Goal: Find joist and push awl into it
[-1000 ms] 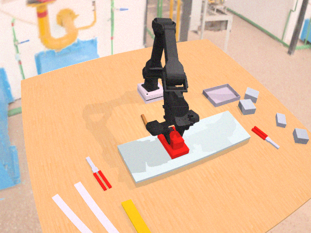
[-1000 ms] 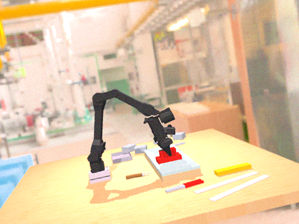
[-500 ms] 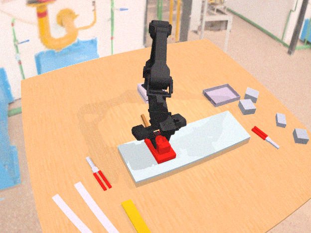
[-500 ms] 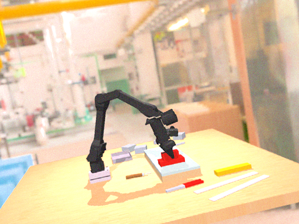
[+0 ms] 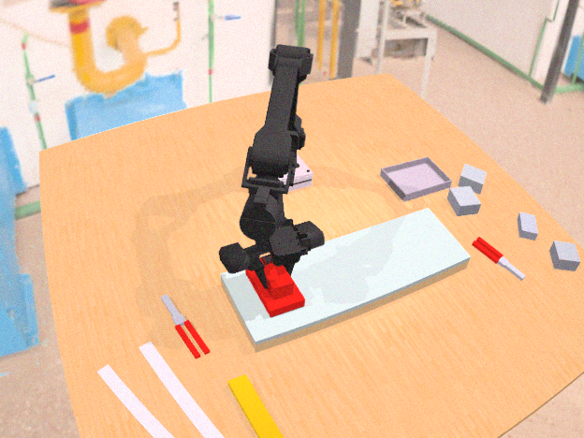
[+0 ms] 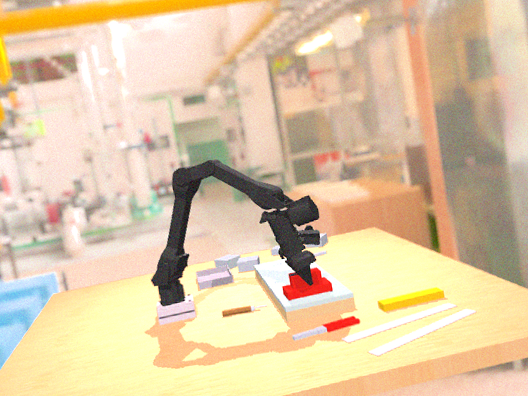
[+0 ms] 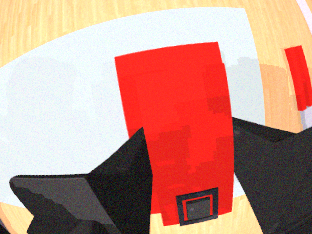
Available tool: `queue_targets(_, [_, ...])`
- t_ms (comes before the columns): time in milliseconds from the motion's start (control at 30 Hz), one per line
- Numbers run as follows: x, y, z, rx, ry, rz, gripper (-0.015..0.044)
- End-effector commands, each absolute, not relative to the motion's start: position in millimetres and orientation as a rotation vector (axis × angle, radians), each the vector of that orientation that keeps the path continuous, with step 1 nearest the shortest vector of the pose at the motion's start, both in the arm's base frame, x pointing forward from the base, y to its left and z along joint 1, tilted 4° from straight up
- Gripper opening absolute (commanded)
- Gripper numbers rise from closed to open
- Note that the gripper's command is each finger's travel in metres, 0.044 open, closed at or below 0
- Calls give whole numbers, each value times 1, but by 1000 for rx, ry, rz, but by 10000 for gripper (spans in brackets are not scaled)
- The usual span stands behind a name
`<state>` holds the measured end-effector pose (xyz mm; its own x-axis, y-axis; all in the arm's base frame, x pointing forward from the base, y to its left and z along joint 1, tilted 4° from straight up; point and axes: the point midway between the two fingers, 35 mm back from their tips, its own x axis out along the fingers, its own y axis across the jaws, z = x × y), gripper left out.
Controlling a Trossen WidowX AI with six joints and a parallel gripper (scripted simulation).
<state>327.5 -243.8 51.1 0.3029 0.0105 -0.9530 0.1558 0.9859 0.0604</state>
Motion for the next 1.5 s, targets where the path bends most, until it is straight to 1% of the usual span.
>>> queue_targets(0, [325, -261, 50, 149, 1262, -101, 0])
queue_targets(467, [325, -261, 53, 152, 1260, -102, 0])
queue_targets(1167, [321, -271, 147, 148, 1262, -101, 0])
queue_targets(1333, [322, -270, 150, 146, 1262, -99, 0])
queue_targets(1467, [331, -256, 150, 120, 1263, -68, 0])
